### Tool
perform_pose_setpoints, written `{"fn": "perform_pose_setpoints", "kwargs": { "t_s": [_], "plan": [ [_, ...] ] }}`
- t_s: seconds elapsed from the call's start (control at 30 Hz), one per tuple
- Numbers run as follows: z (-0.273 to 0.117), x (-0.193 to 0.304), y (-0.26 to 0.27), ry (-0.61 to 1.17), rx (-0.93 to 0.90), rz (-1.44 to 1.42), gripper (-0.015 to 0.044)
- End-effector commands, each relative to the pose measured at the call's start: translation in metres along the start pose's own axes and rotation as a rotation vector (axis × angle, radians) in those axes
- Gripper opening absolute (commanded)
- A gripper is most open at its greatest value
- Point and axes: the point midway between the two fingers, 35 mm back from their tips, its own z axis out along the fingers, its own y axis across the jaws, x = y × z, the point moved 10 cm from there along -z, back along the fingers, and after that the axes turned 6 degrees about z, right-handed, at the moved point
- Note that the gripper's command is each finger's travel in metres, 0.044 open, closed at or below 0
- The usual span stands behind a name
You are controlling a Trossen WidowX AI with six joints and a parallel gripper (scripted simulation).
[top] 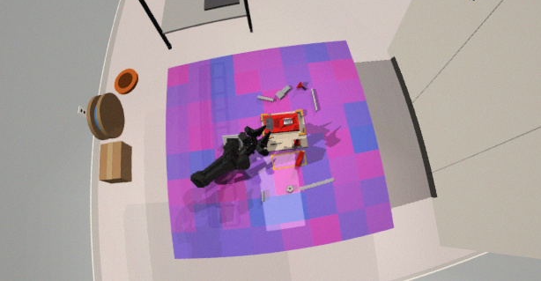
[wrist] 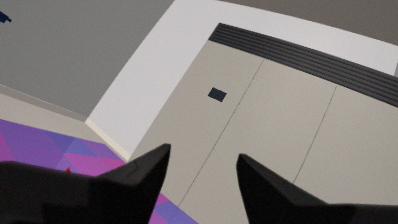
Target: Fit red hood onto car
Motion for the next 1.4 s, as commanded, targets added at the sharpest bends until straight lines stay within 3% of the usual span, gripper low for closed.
{"fn": "perform_pose_setpoints", "kwargs": {
  "t_s": [0.0, 0.23, 0.43, 0.63, 0.83, 1.03, 1.37],
  "plan": [
    [0.000, 0.000, -0.001, 0.007, -0.003, 0.015, 0.0193],
    [0.013, -0.001, -0.026, 0.289, -0.061, 0.565, 0.0009],
    [0.029, 0.001, -0.048, 0.591, 0.013, 1.040, 0.0000],
    [0.047, 0.007, -0.068, 0.890, 0.228, 1.445, 0.0000],
    [0.075, 0.017, -0.086, 1.114, 0.602, 1.757, 0.0000],
    [0.099, 0.029, -0.099, 1.255, 1.087, 1.943, 0.0000],
    [0.133, 0.051, -0.114, 1.190, 1.914, 1.925, 0.0000]
  ]
}}
